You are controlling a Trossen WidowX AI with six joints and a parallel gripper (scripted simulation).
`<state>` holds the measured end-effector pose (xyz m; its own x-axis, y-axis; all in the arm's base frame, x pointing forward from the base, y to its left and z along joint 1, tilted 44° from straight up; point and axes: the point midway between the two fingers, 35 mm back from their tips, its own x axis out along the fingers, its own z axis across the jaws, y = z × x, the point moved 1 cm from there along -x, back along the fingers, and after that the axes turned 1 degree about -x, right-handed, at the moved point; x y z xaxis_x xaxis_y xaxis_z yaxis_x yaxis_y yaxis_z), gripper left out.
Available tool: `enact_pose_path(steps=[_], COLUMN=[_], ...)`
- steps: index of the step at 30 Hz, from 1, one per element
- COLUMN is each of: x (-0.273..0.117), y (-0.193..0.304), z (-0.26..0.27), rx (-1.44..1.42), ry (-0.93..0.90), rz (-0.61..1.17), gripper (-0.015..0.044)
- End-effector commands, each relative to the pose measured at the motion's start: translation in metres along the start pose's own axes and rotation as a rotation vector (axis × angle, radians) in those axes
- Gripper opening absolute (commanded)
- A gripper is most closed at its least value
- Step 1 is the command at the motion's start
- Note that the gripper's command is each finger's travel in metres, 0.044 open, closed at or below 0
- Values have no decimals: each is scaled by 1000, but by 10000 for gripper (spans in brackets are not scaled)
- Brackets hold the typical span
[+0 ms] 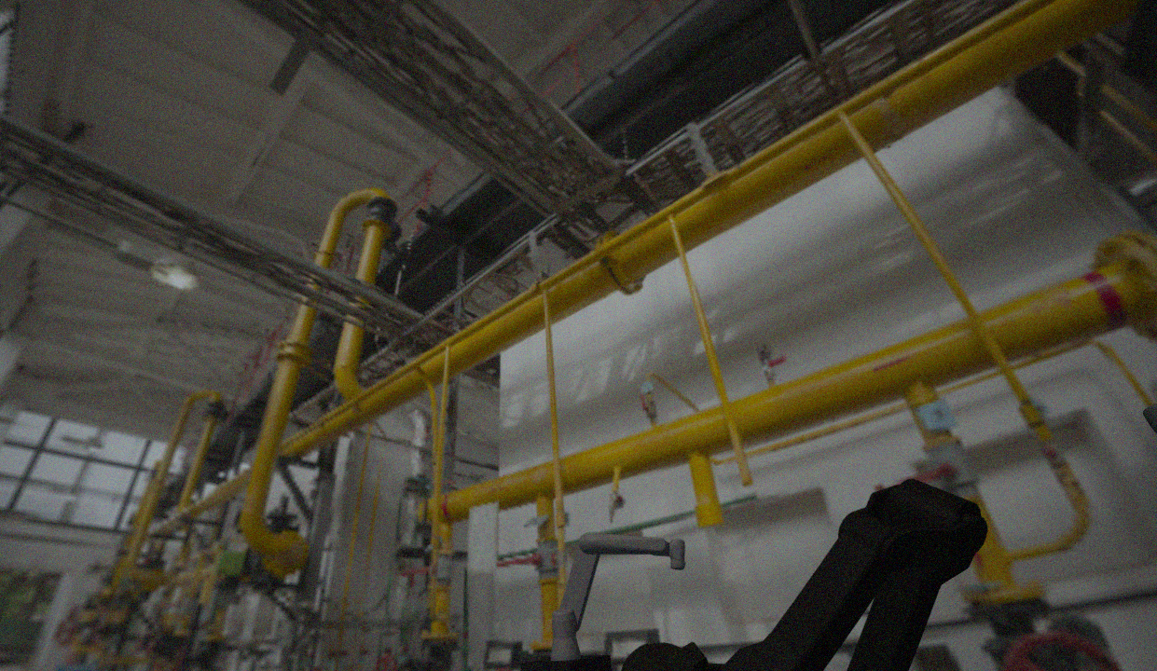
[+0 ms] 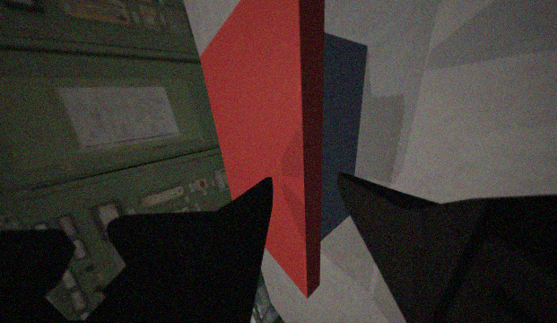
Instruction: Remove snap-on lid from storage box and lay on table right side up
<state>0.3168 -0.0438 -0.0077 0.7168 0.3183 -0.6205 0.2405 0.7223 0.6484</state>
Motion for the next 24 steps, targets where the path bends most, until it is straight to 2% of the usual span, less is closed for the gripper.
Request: enact_pose_path(steps=[1,3,12,15,24], x=[4,4,4,4,2], y=[-1,-1,-1,-1,0], z=[0,0,0,0,2], rx=[3,3,3,3,0], ry=[-2,-2,-2,-2,-4], rz=[-4,-4,-4,-4,0], gripper=[183,130,70,0,0])
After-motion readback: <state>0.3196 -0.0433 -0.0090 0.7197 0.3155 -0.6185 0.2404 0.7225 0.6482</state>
